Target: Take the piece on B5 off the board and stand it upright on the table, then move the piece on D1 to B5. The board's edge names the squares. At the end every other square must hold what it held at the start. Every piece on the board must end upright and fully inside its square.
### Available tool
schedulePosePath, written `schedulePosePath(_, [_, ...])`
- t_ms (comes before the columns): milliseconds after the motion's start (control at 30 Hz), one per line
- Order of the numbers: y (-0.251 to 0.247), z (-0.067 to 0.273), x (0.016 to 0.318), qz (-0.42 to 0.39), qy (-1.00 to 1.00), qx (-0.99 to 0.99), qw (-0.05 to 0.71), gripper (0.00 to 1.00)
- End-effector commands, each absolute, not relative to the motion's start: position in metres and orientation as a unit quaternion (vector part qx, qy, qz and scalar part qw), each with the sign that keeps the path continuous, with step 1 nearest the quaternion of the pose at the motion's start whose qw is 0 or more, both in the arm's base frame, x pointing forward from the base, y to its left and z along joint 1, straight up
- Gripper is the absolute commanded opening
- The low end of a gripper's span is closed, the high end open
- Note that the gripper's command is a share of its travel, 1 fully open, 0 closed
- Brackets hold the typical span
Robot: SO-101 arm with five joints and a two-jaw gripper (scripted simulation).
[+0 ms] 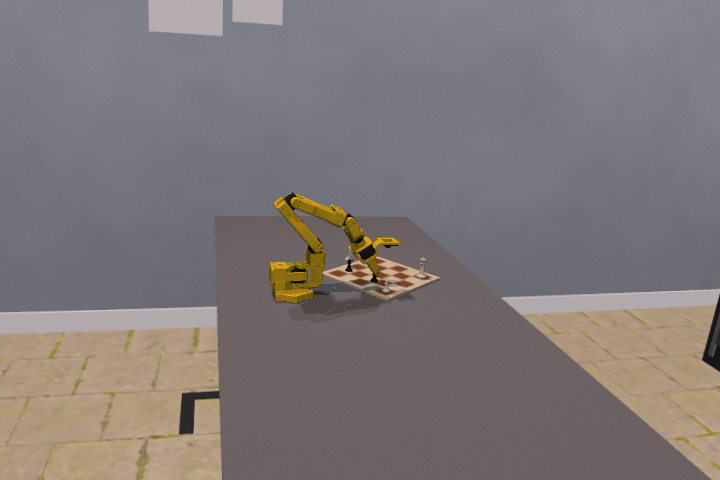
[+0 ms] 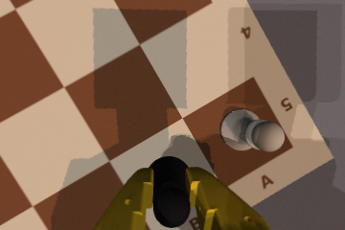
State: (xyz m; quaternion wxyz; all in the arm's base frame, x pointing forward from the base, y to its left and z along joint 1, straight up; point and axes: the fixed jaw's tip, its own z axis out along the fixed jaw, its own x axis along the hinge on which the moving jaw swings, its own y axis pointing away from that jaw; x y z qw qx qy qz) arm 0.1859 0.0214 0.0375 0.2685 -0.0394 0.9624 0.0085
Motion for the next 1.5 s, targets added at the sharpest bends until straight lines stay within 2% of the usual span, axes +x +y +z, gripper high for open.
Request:
schedulePosePath(0, [0.023,0.039,0.187,0.009,0.962,-0.048,0.268,0.00])
schedulePosePath(1467, [0.023,0.020,0.179,0.009,0.962,-0.048,0.268,0.00])
